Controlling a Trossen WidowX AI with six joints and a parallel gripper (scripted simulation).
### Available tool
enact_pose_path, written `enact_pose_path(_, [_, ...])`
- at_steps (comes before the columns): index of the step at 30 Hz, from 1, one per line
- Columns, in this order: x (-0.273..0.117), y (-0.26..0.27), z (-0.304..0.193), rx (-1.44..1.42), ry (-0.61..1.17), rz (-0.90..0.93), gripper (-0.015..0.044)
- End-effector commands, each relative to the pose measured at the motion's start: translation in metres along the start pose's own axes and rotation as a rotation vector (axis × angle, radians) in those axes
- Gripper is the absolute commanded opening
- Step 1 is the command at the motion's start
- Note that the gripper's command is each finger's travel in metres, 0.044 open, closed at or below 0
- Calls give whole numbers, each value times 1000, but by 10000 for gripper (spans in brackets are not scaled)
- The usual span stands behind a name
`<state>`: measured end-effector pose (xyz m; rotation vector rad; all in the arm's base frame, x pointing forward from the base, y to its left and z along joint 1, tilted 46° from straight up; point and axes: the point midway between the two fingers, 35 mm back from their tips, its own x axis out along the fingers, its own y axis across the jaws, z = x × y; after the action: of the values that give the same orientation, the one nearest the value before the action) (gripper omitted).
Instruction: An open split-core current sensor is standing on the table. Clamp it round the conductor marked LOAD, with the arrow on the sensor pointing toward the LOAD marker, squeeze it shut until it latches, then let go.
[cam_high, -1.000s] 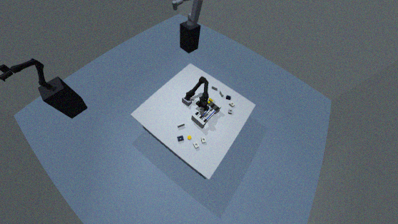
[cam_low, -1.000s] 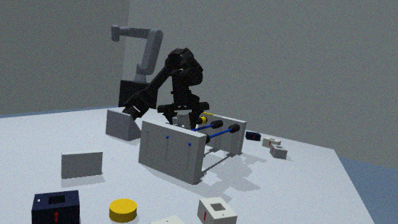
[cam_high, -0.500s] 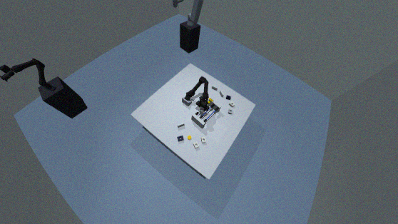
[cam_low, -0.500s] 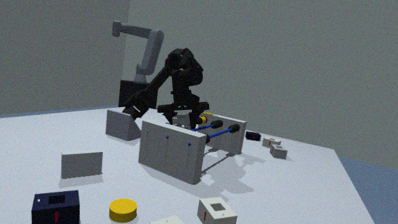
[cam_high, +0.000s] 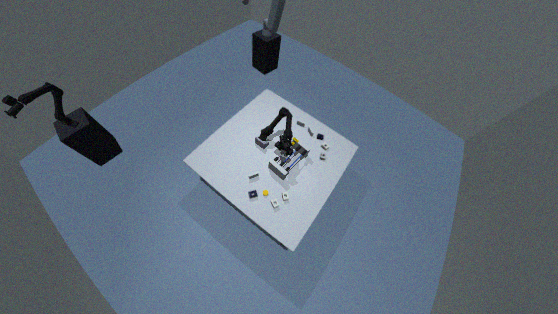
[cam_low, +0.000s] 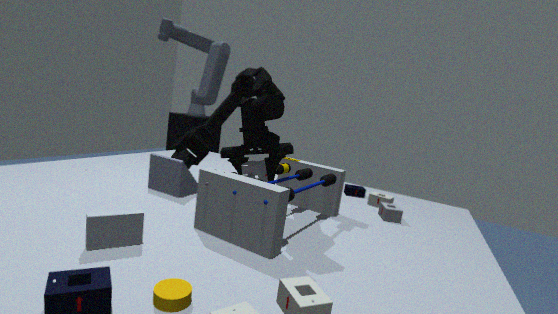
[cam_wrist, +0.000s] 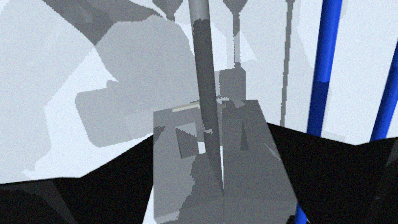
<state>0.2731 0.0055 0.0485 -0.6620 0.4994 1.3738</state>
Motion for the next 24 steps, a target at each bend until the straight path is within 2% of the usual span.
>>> enact_pose_path(1, [0,-1,0,-2,-1,-3,0])
enact_pose_path(8, [0,-1,0,-2,-1,-3,0])
enact_pose_path(24, [-1,0,0,0,2,6,420])
